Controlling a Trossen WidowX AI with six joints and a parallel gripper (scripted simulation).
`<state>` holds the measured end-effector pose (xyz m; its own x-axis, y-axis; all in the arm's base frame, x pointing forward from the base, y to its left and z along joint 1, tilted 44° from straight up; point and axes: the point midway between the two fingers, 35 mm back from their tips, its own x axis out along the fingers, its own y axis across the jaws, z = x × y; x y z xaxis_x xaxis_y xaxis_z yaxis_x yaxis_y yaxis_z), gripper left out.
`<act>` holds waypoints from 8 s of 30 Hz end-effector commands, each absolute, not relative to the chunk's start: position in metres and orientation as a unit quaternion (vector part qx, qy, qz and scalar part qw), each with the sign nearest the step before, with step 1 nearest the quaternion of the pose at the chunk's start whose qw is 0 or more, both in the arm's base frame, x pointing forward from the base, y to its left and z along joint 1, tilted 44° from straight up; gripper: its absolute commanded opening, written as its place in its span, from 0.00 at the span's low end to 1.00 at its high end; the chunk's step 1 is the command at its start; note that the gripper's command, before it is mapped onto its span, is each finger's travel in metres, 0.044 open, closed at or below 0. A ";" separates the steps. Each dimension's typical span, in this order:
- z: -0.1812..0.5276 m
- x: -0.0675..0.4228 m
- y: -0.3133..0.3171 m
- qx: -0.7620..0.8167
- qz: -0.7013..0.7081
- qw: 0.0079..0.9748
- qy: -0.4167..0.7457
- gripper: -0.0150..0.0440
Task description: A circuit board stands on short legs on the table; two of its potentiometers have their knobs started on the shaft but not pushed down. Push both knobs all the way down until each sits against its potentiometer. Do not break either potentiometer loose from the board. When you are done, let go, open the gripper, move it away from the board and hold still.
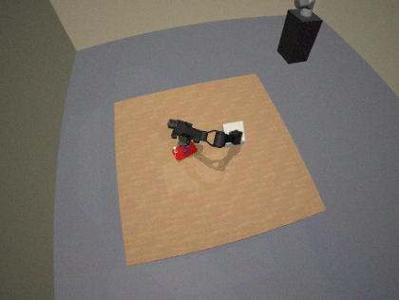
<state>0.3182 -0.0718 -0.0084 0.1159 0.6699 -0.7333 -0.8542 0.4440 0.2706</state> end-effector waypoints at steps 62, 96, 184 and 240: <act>-0.014 0.321 -0.065 -0.110 0.519 0.738 0.418 0.25; -0.015 0.321 -0.064 -0.110 0.519 0.738 0.418 0.25; 0.050 0.403 -0.097 0.416 0.101 0.620 0.657 0.25; 0.022 0.407 -0.071 0.416 0.102 0.620 0.657 0.25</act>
